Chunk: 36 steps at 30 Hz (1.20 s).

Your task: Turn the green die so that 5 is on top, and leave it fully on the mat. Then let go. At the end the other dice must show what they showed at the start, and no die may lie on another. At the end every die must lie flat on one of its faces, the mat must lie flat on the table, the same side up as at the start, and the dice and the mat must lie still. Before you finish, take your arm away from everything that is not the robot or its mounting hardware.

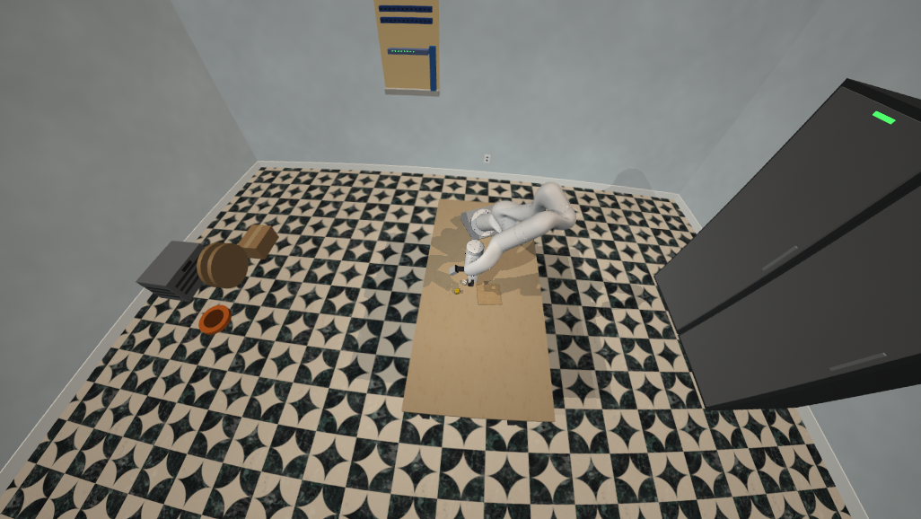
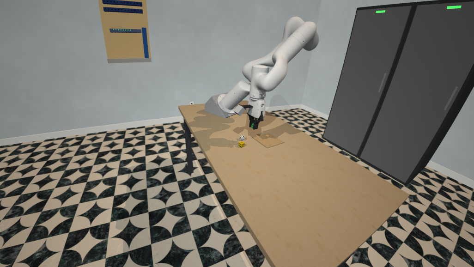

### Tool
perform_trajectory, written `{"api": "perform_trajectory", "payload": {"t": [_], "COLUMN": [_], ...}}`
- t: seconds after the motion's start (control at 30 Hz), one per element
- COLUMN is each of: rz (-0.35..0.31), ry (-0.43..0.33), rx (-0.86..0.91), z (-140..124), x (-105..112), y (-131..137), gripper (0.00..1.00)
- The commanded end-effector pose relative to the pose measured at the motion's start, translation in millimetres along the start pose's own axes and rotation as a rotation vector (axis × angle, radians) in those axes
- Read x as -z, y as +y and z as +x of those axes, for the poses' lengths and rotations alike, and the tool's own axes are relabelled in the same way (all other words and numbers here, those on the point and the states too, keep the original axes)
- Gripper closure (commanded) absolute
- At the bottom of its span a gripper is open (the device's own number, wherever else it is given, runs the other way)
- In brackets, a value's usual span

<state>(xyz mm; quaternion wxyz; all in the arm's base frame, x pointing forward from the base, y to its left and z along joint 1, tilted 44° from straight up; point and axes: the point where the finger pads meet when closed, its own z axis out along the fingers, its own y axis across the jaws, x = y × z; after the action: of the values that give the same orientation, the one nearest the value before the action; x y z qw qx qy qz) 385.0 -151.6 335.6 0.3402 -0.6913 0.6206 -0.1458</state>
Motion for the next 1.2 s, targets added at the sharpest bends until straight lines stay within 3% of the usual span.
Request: {"api": "perform_trajectory", "payload": {"t": [0.0,0.17,0.27,0.33,1.17], "rz": [0.000,-0.003,-0.004,-0.006,-0.009], "ry": [0.002,0.002,0.002,0.001,-0.001], "rx": [0.174,0.336,0.340,0.475,1.225], "z": [-10,-20,-20,-29,-75], "x": [-1,-2,-2,-3,-6], "y": [-4,-8,-8,-10,-22], "gripper": [0.79,0.79,0.79,0.79,0.79]}}
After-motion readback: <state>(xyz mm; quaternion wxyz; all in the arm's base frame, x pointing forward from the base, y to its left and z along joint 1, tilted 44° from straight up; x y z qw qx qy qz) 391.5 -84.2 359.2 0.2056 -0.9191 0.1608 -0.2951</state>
